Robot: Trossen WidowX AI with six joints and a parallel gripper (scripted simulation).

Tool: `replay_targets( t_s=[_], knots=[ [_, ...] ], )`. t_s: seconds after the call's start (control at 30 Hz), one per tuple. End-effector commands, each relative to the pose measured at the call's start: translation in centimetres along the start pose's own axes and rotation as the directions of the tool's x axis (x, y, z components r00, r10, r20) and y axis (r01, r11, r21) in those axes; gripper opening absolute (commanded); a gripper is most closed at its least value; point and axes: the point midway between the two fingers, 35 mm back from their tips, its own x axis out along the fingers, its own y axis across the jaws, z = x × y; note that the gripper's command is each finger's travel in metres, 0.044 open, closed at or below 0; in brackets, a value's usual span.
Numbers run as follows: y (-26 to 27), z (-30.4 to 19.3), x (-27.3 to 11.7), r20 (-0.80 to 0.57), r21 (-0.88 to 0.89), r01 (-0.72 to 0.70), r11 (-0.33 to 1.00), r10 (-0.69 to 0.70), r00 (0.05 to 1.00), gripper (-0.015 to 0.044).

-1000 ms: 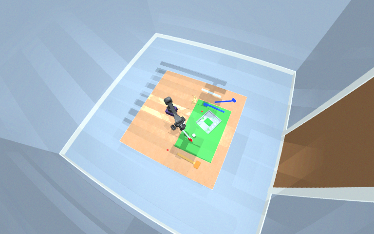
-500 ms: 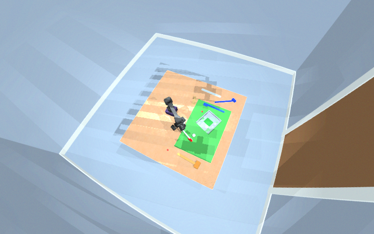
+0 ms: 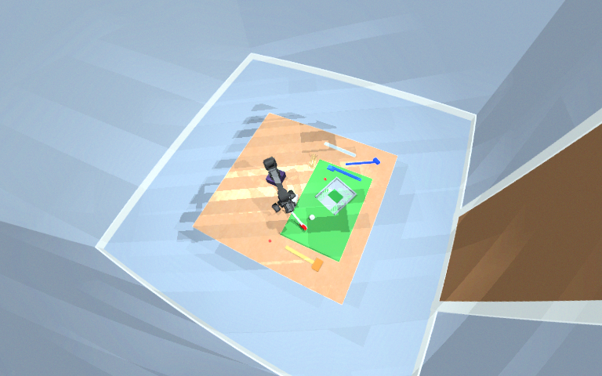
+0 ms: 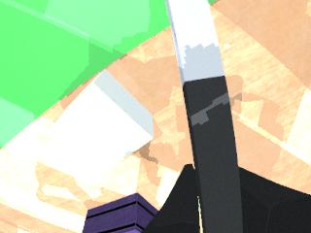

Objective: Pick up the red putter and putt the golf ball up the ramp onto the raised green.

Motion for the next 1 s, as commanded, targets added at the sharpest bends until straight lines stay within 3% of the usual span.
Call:
replay_targets(
  t_s=[0.0, 0.2, 0.53, 0.97],
  knots=[
    [-0.4, 0.2, -0.1, 0.007, -0.002, 0.006, 1.0, -0.006, 1.0, 0.0],
    [0.8, 0.2, -0.1, 0.003, -0.001, 0.0, 1.0, 0.0, 1.0, 0.0],
    [13.3, 0.1, -0.2, 0.007, -0.005, -0.006, 1.0, 0.006, 1.0, 0.0],
    [13.5, -0.5, -2.8, 0.011, -0.005, -0.006, 1.0, 0.007, 1.0, 0.0]
  ],
)
